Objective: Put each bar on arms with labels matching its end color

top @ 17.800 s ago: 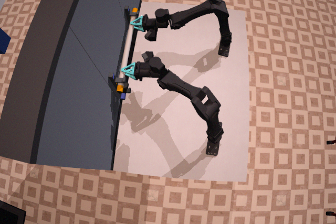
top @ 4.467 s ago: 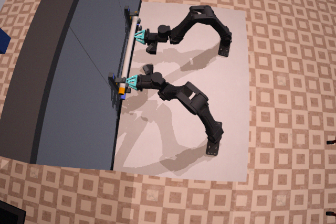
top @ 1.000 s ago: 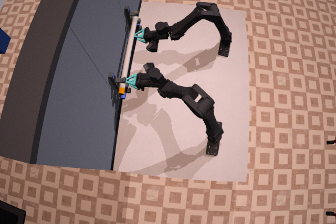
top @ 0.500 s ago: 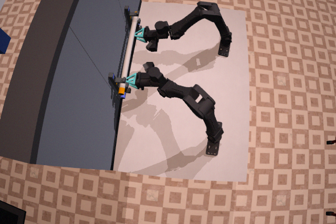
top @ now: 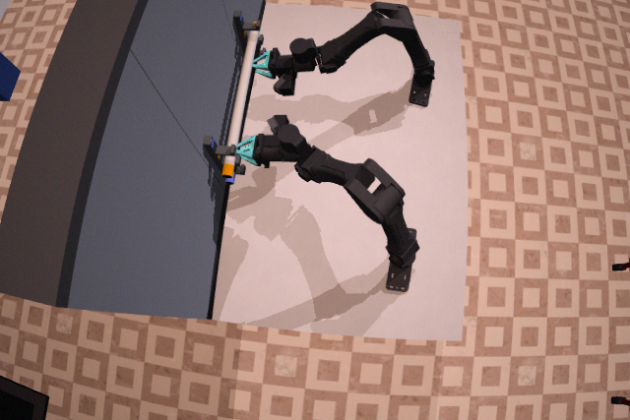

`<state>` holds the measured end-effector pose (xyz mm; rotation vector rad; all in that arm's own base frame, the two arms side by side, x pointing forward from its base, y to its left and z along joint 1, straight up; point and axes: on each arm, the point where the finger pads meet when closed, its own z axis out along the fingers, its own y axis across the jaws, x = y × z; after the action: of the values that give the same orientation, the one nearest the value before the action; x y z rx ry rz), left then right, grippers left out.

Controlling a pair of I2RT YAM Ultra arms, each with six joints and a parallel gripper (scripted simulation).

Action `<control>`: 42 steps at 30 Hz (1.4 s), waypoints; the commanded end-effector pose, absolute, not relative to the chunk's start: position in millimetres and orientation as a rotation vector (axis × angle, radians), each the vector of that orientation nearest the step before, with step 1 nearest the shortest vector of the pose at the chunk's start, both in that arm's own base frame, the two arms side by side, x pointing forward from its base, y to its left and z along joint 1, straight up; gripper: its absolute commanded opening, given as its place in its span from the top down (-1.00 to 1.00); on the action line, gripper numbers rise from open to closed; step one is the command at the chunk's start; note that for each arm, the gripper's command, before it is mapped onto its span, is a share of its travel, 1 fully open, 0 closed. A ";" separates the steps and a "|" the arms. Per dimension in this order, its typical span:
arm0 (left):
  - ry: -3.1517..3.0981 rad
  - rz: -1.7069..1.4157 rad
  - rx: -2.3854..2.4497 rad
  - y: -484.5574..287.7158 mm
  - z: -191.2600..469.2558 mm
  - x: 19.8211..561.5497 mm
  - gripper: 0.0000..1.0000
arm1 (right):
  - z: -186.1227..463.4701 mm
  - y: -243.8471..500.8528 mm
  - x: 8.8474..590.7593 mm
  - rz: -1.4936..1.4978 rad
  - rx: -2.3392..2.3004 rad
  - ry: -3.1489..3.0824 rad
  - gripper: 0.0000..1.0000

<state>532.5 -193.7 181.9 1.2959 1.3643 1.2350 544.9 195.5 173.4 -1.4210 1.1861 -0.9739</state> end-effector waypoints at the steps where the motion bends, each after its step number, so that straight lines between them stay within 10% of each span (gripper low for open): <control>1: 1.279 1.292 1.154 -192.2 250.9 537.5 1.00 | 249.4 193.5 554.6 -1.058 -1.280 1.082 1.00; 42: 1.276 1.298 1.157 -195.0 243.2 511.4 1.00 | 241.8 189.2 529.0 -1.057 -1.278 1.080 1.00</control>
<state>516.1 -194.9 184.6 1.2977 1.3653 1.2434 530.1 193.3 175.1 -1.4245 1.1851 -0.9654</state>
